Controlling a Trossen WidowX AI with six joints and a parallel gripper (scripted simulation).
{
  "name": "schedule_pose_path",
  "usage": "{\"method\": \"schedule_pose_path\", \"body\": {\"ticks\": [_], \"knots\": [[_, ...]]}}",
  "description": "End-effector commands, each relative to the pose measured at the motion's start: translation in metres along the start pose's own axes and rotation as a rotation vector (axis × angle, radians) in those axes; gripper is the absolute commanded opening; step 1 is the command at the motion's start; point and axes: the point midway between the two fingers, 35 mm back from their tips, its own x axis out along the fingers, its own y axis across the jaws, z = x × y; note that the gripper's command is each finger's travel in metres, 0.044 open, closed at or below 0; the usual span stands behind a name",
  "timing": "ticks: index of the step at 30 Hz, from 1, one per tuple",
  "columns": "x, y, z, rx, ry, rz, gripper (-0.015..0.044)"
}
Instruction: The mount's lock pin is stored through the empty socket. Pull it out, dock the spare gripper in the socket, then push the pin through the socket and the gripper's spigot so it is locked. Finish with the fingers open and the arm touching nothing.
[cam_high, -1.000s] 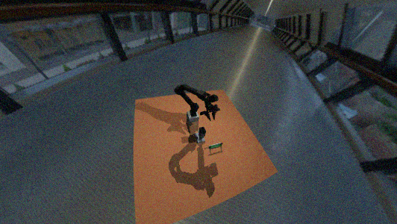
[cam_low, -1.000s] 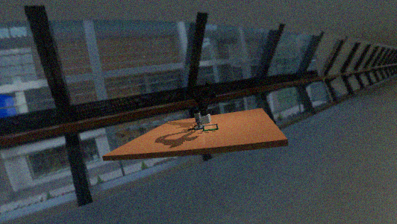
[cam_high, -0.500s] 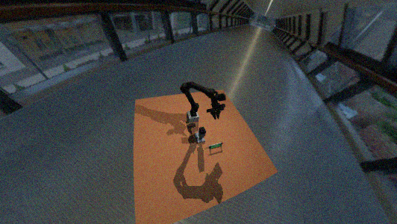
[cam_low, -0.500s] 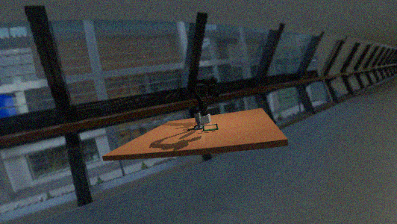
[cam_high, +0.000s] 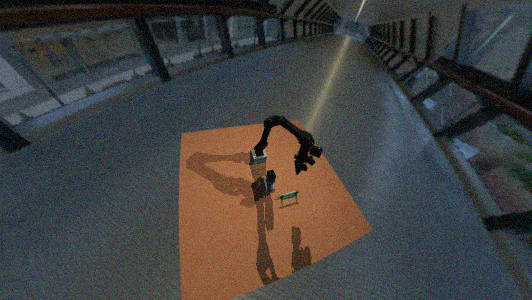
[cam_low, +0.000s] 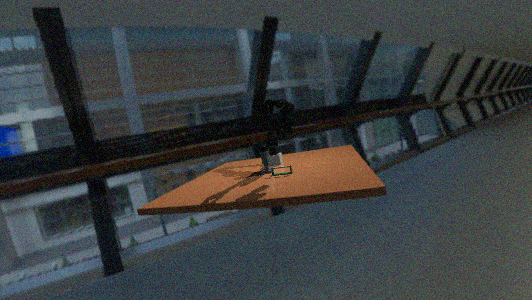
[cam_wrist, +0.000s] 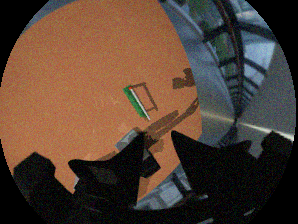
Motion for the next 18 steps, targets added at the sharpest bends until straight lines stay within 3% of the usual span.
{"method": "schedule_pose_path", "body": {"ticks": [1, 8, 18], "knots": [[0.047, -0.016, 0.013, -0.255, 0.101, 0.177, 0.018], [0.106, -0.03, 0.009, -0.521, 0.129, 0.413, 0.018], [0.106, -0.027, 0.008, -0.527, 0.129, 0.42, 0.018]]}}
